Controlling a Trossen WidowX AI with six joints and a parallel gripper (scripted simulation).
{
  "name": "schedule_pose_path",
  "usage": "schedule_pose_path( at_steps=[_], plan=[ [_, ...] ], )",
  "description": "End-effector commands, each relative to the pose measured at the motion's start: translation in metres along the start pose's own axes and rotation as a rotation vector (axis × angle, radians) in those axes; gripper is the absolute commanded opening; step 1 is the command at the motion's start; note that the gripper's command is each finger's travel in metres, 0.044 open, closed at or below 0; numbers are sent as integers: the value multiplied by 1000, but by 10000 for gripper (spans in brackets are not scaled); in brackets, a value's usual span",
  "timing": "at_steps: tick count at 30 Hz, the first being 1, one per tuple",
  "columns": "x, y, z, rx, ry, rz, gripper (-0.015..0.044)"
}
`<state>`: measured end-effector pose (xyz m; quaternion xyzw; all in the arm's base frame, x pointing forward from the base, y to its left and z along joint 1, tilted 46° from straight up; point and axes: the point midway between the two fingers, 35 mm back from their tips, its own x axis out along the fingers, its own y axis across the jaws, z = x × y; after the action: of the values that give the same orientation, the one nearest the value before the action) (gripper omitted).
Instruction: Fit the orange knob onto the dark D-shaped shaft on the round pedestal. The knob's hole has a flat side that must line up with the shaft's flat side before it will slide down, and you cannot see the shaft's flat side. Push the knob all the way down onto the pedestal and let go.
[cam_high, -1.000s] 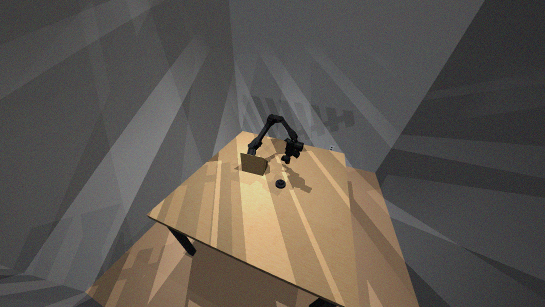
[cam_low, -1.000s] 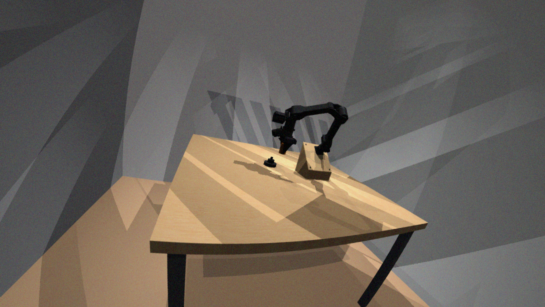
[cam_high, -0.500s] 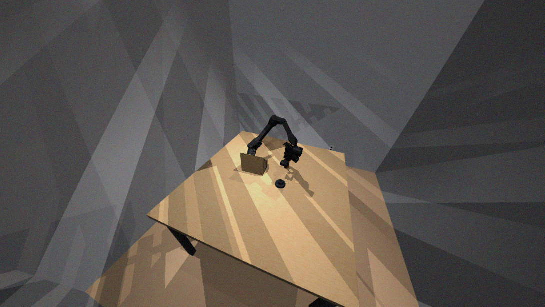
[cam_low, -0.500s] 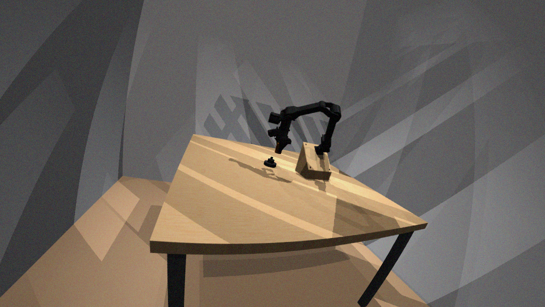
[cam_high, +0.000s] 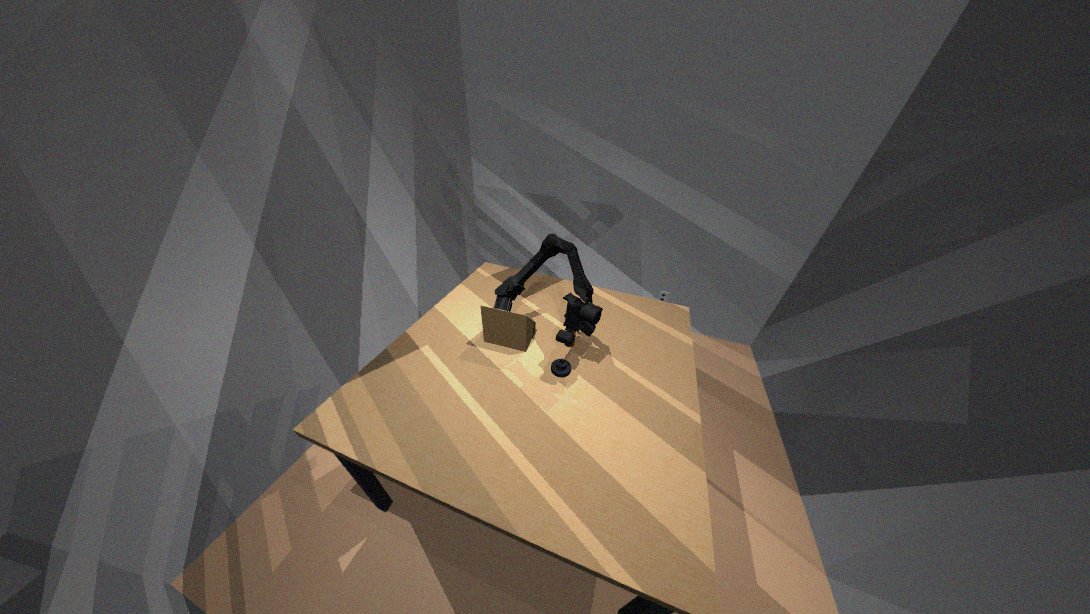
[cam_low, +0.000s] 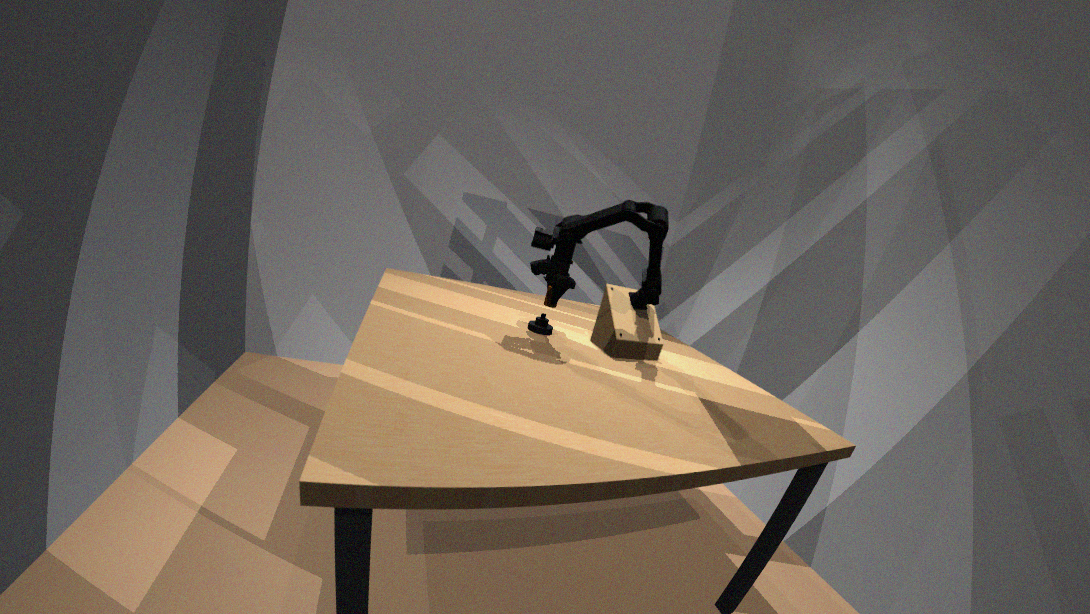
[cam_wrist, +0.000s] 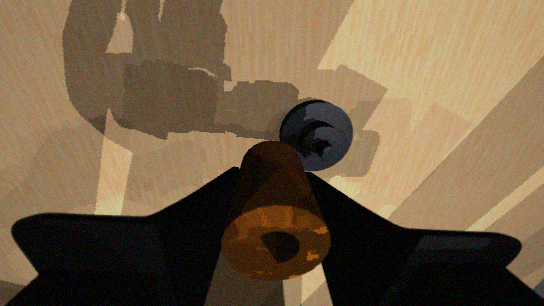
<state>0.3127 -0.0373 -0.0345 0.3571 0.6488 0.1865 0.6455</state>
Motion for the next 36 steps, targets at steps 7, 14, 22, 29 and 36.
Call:
schedule_pose_path(
  at_steps=[7, 14, 22, 29, 36],
  plan=[
    [9, -32, -1, -5, -3, 0, 0],
    [17, -53, -5, -6, -2, 4, 0],
    [28, -57, -5, -6, -2, 4, 0],
    [44, -57, -6, -6, -1, 6, 0],
    [42, -58, -5, -18, -1, 5, 0]
  ],
)
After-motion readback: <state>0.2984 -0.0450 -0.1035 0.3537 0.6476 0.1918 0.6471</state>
